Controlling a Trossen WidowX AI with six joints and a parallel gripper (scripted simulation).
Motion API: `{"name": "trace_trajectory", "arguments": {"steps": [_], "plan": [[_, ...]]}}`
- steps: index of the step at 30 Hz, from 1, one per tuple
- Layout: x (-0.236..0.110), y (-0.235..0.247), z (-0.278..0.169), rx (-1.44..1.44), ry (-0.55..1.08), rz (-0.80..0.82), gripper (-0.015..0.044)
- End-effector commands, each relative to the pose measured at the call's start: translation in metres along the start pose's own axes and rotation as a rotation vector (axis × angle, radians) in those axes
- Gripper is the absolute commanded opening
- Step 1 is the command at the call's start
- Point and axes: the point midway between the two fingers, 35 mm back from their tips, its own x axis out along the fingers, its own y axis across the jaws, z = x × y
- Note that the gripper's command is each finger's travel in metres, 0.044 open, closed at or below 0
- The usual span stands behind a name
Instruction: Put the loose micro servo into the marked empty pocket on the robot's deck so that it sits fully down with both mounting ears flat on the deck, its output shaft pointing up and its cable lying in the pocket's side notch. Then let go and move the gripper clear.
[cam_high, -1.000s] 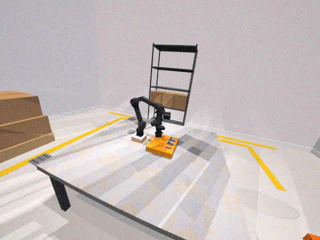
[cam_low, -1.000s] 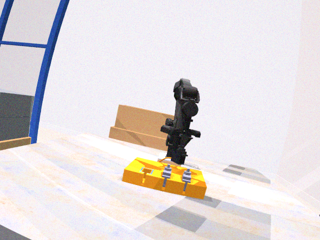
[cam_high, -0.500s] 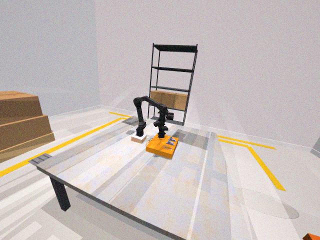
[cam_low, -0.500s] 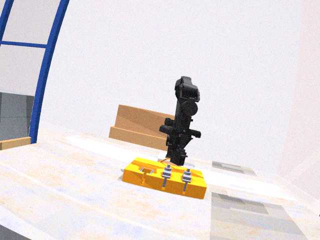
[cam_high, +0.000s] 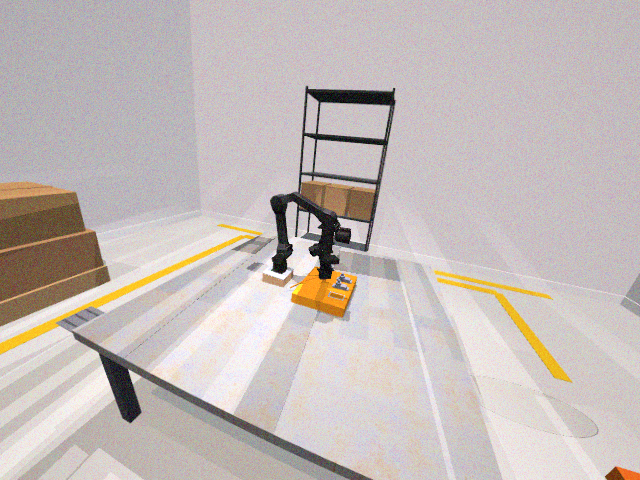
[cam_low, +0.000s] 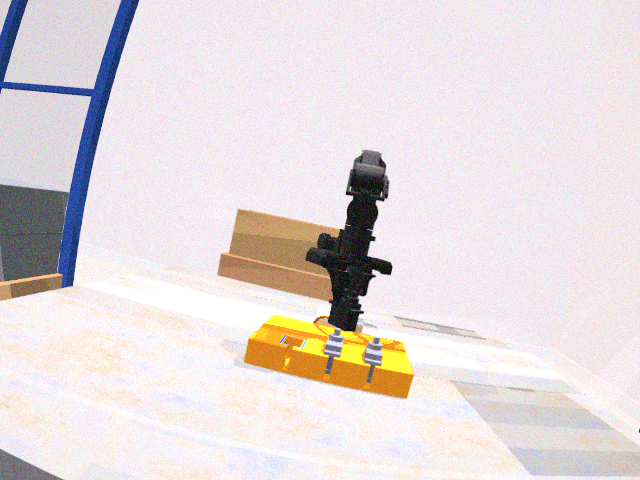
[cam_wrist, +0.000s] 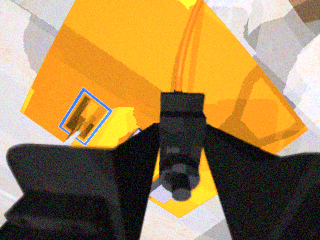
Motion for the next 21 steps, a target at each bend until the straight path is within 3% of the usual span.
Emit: {"name": "trace_trajectory", "arguments": {"steps": [1,21], "plan": [[-0.001,0.011,0.008,-0.003,0.008,0.001,0.0],[-0.001,0.055,0.046,-0.06,0.004,0.005,0.0]]}}
